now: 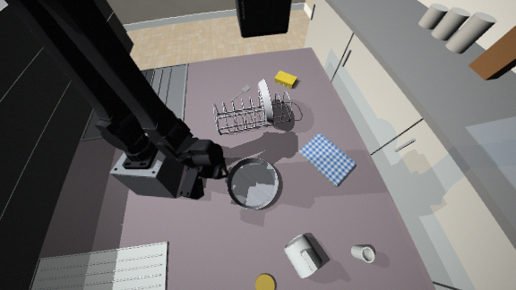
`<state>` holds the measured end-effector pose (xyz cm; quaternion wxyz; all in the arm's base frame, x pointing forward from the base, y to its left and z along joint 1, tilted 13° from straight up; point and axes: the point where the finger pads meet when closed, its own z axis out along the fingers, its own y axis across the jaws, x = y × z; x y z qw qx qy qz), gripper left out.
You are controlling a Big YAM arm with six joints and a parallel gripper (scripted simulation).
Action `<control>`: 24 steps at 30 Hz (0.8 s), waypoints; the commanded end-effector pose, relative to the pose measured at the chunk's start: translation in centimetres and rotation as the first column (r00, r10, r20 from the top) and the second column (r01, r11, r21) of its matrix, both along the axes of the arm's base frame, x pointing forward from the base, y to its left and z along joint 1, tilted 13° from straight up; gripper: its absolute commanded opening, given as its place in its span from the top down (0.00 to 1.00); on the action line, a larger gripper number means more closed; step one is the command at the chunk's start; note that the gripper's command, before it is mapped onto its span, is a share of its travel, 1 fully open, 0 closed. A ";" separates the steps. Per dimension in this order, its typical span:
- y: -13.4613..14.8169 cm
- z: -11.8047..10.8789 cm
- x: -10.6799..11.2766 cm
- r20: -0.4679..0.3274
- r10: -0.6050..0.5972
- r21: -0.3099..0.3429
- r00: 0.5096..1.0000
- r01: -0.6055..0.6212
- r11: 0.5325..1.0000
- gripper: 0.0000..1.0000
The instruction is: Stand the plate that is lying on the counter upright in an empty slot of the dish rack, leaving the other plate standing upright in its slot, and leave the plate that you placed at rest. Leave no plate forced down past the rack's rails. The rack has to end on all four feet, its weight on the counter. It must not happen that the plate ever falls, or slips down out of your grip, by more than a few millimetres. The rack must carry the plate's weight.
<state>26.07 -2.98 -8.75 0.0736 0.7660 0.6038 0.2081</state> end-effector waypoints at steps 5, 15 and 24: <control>0.4 -0.4 -0.2 -0.008 0.003 0.003 1.000 -0.003 1.000 0.74; 0.3 -0.5 0.1 -0.003 0.002 0.001 1.000 -0.002 1.000 0.74; 0.3 -0.6 0.5 0.002 0.003 0.000 1.000 -0.003 1.000 0.74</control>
